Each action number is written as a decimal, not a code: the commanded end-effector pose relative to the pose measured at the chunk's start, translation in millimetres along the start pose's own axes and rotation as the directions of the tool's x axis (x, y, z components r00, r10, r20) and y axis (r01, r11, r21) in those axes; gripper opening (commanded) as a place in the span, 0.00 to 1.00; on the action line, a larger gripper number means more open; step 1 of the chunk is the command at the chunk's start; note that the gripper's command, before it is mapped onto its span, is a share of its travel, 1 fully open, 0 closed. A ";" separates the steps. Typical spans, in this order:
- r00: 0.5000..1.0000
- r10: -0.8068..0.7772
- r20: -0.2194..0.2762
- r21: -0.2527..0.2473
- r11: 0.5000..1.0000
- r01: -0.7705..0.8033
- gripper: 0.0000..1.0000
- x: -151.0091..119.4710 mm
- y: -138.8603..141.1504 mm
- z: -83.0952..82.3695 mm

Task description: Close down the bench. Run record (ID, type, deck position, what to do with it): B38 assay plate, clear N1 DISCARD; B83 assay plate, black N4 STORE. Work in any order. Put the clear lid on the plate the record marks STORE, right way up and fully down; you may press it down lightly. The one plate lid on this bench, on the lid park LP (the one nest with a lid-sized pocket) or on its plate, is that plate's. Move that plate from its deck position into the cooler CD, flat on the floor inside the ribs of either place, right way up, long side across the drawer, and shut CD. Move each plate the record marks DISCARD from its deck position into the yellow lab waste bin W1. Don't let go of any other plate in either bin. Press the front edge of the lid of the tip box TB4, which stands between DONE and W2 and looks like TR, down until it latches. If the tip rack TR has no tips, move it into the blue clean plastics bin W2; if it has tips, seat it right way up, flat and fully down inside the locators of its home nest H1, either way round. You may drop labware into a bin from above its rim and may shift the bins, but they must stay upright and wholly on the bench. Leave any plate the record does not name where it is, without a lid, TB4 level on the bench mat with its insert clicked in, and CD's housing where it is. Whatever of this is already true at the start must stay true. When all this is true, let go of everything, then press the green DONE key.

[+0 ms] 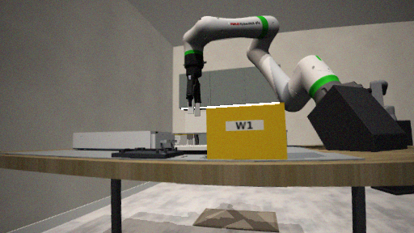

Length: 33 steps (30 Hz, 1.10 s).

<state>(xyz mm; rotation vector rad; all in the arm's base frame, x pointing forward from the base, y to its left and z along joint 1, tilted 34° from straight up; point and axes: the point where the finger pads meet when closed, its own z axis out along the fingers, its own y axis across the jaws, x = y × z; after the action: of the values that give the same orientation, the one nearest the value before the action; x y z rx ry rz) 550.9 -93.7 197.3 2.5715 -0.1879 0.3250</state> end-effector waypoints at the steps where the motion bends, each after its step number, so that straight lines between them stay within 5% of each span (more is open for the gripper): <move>1: 1.000 0.000 0.000 0.000 1.000 0.000 0.66 5.0 6.9 -0.3; 33: 1.000 0.000 0.000 0.000 1.000 0.000 0.66 67.2 99.9 -4.2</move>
<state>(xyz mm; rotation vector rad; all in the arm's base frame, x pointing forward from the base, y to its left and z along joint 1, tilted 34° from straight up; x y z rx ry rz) 594.0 -179.5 267.1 2.5714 -0.1880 0.3253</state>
